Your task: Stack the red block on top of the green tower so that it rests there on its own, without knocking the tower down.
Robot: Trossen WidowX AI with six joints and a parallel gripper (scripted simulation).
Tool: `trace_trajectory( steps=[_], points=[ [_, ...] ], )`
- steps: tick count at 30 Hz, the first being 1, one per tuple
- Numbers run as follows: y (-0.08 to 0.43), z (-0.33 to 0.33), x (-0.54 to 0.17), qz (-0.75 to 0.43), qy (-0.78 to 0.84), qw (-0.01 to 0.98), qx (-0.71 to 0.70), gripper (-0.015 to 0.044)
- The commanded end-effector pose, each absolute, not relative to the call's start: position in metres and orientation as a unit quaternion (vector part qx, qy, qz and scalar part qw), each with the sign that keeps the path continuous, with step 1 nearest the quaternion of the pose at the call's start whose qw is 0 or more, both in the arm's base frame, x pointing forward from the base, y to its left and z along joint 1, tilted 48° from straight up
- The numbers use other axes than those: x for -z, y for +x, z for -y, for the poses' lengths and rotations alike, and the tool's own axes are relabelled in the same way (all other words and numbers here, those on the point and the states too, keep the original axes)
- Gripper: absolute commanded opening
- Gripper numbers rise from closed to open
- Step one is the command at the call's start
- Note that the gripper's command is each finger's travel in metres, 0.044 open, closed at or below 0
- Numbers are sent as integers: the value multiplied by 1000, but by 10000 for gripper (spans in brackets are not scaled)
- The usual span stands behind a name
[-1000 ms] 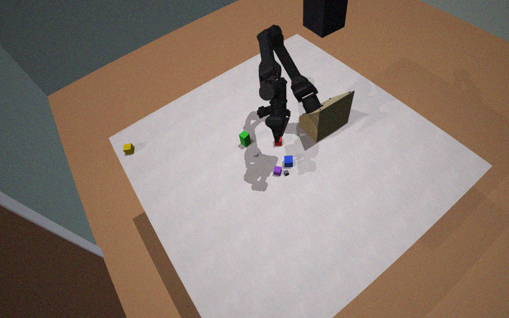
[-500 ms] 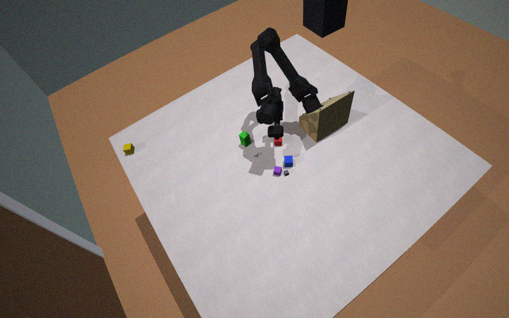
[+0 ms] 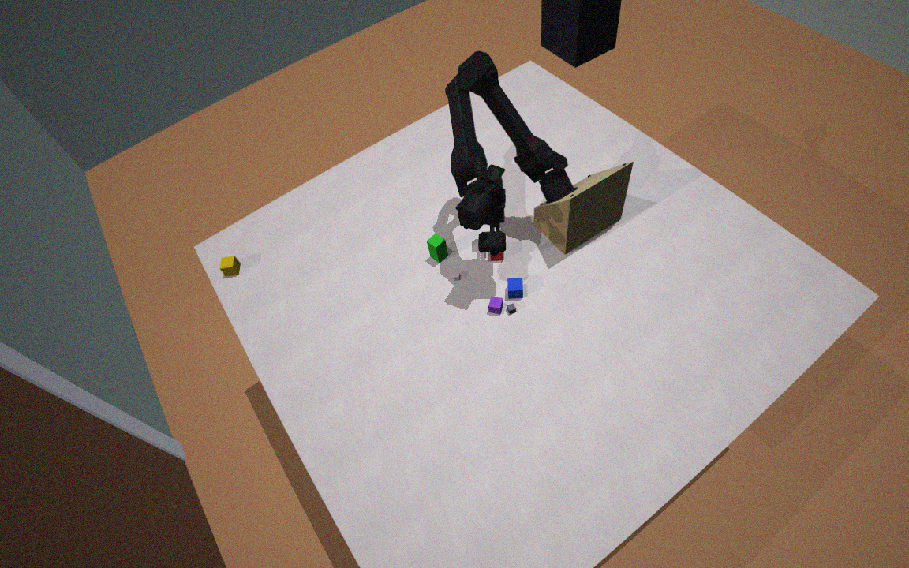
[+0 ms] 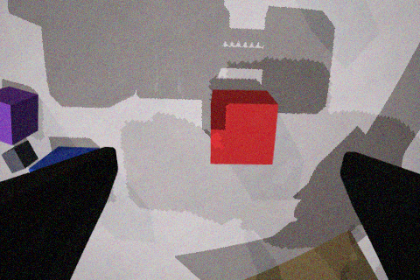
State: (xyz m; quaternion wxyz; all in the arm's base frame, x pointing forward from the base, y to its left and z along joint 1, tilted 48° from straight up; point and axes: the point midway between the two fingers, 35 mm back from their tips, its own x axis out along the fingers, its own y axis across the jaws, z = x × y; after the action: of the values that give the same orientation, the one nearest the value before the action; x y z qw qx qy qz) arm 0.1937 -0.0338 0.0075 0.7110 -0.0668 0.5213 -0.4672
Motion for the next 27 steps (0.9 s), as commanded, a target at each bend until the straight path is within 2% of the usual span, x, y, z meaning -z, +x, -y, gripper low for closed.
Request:
trace_trajectory(
  steps=[1,27],
  points=[
    [188,51,5,-524,-77,706,471,440],
    [188,76,26,-524,-77,706,470,440]
  ],
)
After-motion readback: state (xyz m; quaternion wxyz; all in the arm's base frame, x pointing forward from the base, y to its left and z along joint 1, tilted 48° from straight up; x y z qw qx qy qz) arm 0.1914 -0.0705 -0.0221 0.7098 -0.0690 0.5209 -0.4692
